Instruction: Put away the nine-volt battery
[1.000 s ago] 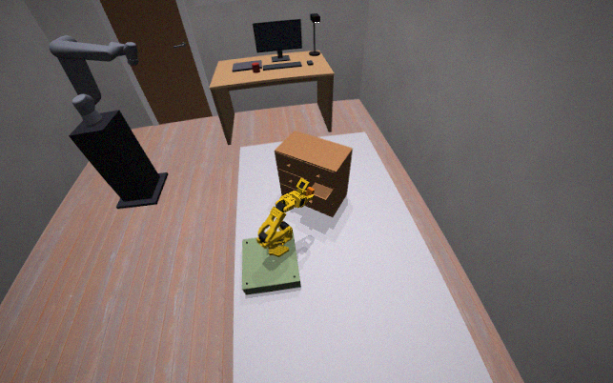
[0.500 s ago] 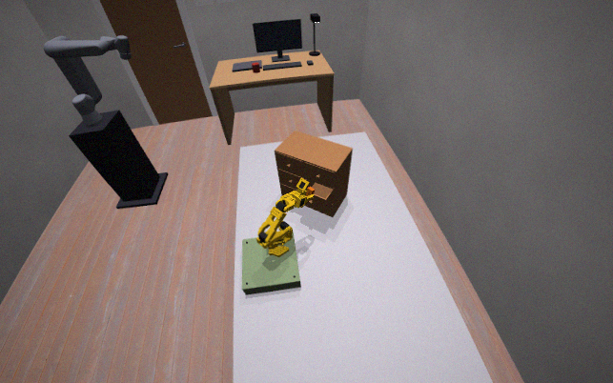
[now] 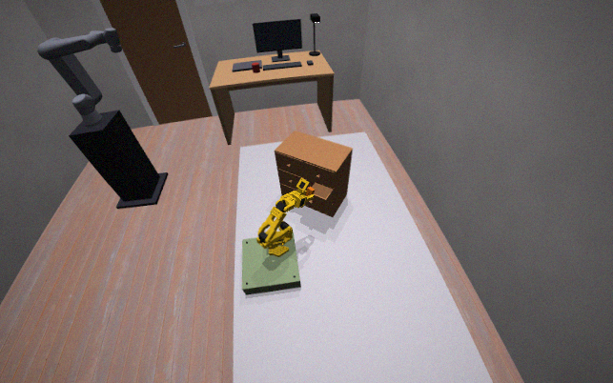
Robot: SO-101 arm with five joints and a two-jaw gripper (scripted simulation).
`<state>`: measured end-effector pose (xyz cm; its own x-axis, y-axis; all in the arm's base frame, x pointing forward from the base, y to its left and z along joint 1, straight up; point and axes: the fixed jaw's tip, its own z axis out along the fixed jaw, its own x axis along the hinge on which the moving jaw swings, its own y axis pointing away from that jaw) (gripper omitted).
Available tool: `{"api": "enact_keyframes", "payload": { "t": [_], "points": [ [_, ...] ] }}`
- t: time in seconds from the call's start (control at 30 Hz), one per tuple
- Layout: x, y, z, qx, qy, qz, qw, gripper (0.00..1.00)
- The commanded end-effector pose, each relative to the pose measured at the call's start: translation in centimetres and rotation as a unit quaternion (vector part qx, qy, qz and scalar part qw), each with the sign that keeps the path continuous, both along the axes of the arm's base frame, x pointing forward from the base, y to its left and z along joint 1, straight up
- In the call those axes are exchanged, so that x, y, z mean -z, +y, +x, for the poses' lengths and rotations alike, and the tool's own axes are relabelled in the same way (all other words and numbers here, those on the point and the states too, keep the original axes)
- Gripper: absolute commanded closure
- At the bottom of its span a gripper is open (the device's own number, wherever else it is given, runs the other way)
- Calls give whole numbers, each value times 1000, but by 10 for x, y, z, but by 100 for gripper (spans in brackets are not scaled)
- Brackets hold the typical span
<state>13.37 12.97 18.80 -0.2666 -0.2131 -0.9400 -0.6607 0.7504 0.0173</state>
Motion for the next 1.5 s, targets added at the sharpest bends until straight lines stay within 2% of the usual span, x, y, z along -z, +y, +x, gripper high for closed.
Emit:
{"api": "enact_keyframes", "payload": {
  "t": [0.0,0.4,0.67,0.9,1.47],
  "points": [
    [1,0,1,2,-2,-3,1000,100],
    [1,-1,0,1,-2,-3,1000,100],
    [0,26,33,3,-2,-4,1000,100],
    [12,50,61,5,-3,-4,1000,100],
    [13,51,63,5,-3,-4,1000,100]
  ]
}}
